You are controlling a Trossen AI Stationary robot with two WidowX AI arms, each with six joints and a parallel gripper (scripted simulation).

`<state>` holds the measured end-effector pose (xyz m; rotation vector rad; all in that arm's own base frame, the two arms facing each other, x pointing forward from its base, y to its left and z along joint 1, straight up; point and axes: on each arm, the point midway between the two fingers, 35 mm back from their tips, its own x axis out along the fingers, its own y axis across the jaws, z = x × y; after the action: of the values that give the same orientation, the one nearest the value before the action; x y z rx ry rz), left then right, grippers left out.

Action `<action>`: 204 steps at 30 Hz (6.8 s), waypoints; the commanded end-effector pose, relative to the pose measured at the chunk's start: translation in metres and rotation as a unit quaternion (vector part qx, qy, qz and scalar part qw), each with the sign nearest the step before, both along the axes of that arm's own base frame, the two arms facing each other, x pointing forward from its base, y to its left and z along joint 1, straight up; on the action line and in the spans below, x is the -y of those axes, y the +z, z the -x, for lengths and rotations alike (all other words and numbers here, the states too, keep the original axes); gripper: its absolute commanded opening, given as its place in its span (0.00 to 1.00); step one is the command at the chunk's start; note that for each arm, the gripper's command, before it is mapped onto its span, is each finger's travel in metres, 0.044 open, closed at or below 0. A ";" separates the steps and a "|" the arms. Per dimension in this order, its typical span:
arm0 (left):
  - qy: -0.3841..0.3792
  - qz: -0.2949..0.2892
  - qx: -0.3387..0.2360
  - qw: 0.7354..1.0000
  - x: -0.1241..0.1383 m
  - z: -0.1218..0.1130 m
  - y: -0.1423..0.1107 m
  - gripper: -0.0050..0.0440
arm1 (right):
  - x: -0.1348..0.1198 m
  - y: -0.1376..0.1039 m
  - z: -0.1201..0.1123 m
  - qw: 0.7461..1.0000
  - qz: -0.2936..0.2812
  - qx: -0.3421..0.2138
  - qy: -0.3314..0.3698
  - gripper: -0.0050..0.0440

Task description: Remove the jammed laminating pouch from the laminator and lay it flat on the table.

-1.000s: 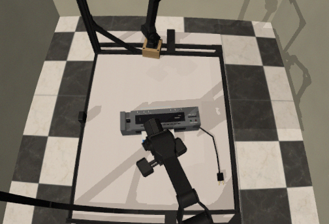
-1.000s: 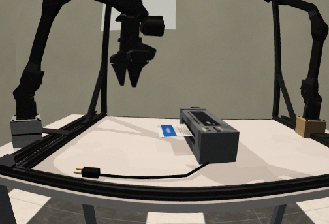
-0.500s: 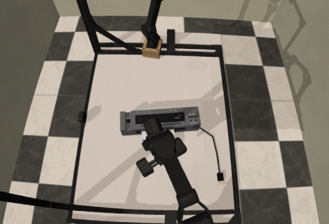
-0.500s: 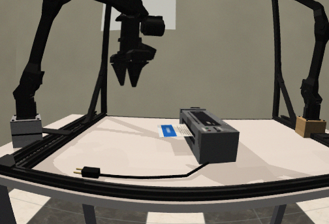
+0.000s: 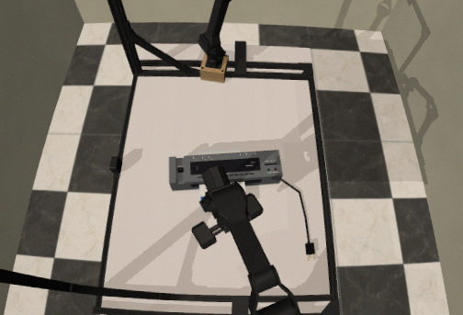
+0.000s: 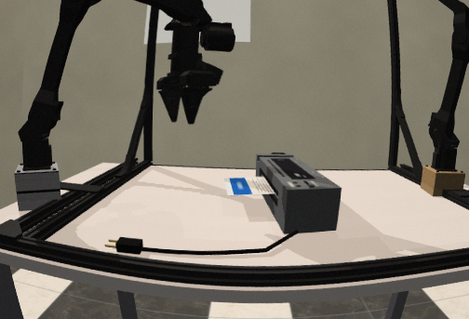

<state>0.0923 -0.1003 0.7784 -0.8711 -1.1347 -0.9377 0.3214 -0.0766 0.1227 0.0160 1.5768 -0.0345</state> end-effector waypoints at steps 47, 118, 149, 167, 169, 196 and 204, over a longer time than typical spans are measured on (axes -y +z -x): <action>0.719 0.012 0.177 0.672 -0.098 0.065 0.026 1.00 | 0.000 0.009 -0.002 1.000 0.003 0.015 0.000 1.00; 0.719 0.011 0.177 0.672 -0.097 0.065 0.026 1.00 | 0.000 0.009 -0.002 1.000 0.003 0.015 0.000 1.00; 0.719 0.011 0.177 0.672 -0.097 0.065 0.026 1.00 | 0.000 0.009 -0.002 1.000 0.003 0.015 0.000 1.00; 0.719 0.011 0.177 0.672 -0.097 0.065 0.026 1.00 | 0.000 0.009 -0.002 1.000 0.003 0.015 0.000 1.00; 0.719 0.011 0.177 0.672 -0.097 0.065 0.026 1.00 | 0.000 0.009 -0.002 1.000 0.003 0.015 0.000 1.00; 0.719 0.010 0.176 0.672 -0.096 0.063 0.026 1.00 | 0.000 0.009 -0.002 1.000 0.003 0.015 0.000 1.00; 0.718 -0.004 0.173 0.674 -0.087 0.050 0.025 1.00 | 0.000 0.009 -0.002 1.000 0.003 0.015 0.000 1.00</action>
<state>0.0352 -0.0040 0.8032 0.3839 -1.6543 0.2957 0.3214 -0.0766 0.1227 0.0160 1.5768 -0.0345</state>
